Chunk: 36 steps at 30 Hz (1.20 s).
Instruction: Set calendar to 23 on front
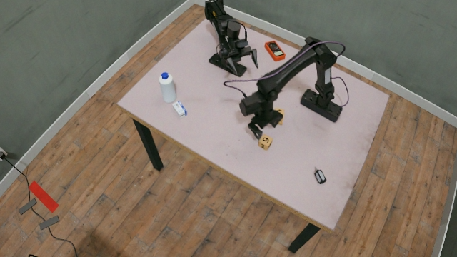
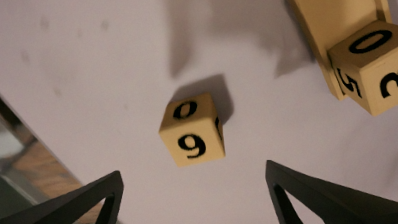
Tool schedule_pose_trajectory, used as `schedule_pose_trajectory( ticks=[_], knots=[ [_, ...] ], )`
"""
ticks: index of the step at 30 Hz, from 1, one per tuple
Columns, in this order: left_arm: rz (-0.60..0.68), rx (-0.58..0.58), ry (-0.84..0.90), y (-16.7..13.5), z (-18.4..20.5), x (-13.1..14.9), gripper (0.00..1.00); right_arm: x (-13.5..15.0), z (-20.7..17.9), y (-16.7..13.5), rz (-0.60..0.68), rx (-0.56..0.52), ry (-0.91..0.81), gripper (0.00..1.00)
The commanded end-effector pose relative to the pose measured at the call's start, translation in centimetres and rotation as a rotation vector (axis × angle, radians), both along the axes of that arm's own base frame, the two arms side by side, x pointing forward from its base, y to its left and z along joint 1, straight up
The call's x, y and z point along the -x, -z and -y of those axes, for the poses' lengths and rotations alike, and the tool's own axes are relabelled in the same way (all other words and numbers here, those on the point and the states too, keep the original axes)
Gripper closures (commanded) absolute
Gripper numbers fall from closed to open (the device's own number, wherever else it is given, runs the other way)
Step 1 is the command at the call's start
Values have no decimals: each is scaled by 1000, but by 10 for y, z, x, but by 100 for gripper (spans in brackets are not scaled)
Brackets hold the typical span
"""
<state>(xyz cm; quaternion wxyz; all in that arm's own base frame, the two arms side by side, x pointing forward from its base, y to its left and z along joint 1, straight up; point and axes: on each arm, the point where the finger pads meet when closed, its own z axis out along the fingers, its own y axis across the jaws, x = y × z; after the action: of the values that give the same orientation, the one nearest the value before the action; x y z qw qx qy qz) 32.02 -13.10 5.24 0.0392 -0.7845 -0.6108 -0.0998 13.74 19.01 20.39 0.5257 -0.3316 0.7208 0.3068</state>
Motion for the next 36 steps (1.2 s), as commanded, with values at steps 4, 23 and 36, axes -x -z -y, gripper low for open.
schedule_pose_trajectory(
  ticks=[4, 23, 36],
  knots=[
    [118, -176, 238, -22, 1, -2, 0, 11, 17, -28, 2, 1, 1, 0],
    [139, -270, 419, -24, 17, 17, 0, 18, 28, -67, 46, -48, 10, 0],
    [70, -206, 352, -21, 18, 26, 0, 13, 24, -73, 64, -75, 17, 0]
  ],
)
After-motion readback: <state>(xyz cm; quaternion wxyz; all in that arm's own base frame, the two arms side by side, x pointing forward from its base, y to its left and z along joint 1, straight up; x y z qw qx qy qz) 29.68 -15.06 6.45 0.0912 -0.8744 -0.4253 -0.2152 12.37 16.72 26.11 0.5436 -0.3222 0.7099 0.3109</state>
